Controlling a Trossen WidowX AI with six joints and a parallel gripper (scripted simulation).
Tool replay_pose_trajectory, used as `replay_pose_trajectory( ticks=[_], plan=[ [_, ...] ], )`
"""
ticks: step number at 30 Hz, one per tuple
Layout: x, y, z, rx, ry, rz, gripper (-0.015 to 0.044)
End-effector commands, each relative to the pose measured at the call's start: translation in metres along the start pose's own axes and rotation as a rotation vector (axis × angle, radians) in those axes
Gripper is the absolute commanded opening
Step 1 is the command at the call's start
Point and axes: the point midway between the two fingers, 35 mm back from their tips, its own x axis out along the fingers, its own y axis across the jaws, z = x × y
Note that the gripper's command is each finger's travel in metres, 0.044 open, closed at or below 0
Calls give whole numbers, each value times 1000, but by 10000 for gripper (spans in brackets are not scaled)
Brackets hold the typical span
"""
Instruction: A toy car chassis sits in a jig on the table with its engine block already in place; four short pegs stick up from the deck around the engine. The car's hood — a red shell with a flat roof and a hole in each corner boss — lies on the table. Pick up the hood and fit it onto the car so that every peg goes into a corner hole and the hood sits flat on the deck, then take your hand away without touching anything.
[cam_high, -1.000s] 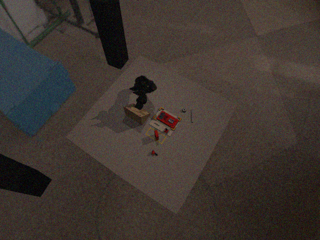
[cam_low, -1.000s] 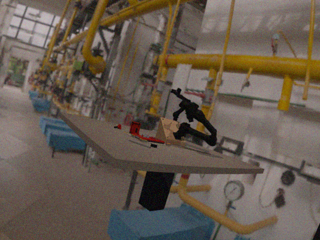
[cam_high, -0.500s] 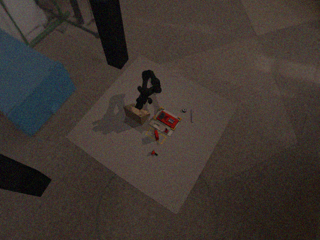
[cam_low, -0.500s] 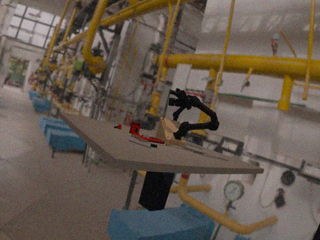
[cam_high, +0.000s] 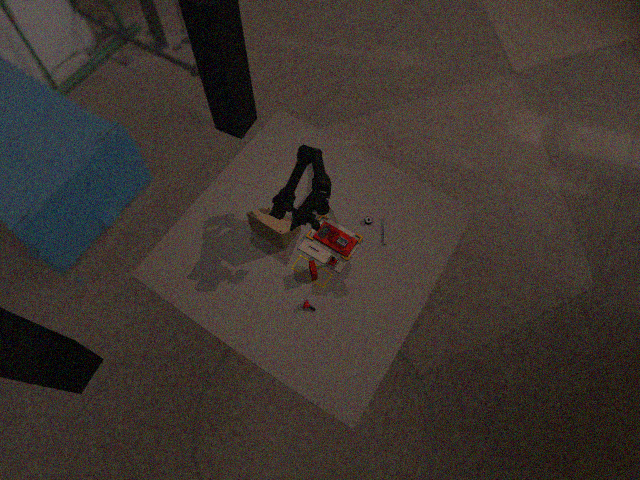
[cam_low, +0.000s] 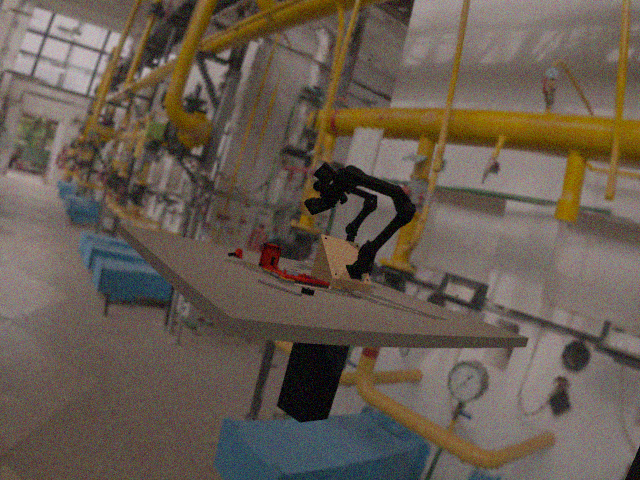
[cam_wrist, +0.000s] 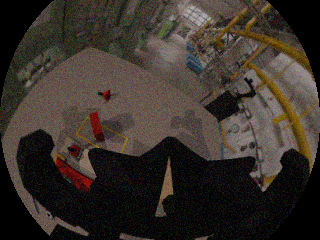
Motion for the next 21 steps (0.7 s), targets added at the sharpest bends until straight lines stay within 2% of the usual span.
replay_pose_trajectory(
  ticks=[1,10,17,21],
  plan=[
    [19,29,9,-108,142,97,0],
    [77,98,23,-333,423,407,0],
    [120,141,28,-397,602,673,0],
    [124,145,28,-398,617,700,0]
  ],
)
